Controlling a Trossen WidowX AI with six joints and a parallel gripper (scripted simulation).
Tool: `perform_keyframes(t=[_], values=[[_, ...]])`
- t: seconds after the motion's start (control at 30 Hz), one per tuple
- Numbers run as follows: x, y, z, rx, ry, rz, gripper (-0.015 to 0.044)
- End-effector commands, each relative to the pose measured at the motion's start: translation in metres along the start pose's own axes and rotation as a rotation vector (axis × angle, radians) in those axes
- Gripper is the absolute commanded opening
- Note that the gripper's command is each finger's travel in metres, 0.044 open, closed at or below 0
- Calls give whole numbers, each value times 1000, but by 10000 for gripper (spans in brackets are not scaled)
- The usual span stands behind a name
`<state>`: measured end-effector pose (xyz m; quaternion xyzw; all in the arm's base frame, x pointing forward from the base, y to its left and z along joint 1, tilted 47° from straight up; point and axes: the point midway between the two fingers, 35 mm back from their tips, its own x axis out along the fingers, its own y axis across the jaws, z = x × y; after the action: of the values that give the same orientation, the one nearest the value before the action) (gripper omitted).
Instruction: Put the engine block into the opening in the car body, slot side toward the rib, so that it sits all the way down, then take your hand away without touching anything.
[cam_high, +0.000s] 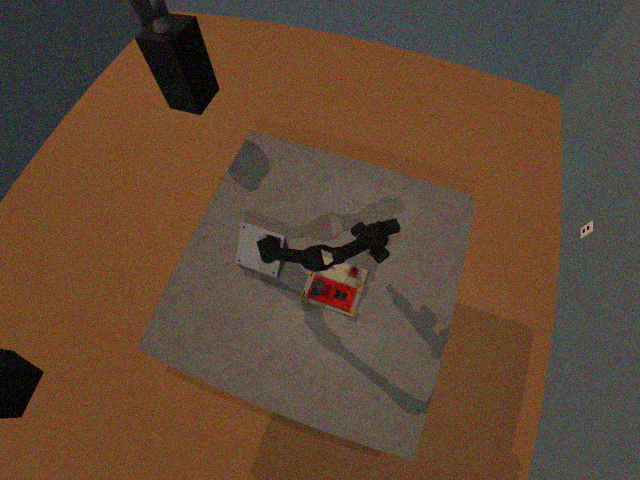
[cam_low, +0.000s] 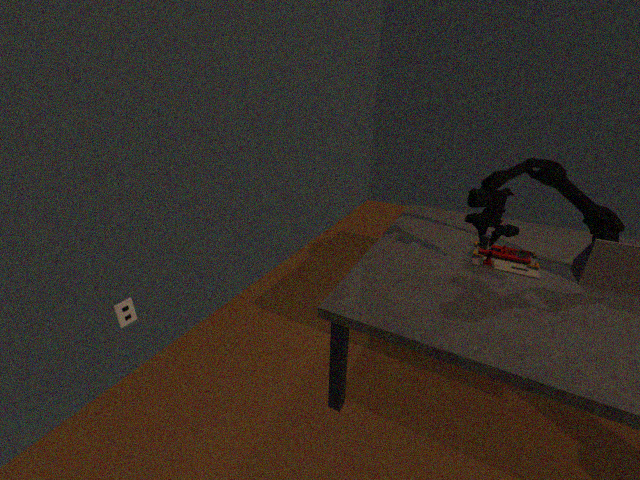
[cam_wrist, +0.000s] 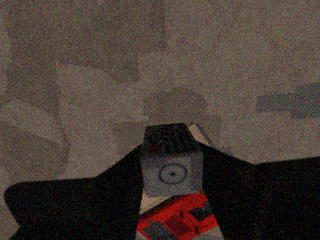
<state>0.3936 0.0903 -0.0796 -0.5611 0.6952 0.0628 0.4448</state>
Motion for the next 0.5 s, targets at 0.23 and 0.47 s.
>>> perform_keyframes(t=[0.23, 0.47], values=[[17, 0, 0, -121, 5, -2, 0], [28, 0, -1, -121, 6, -2, 0]])
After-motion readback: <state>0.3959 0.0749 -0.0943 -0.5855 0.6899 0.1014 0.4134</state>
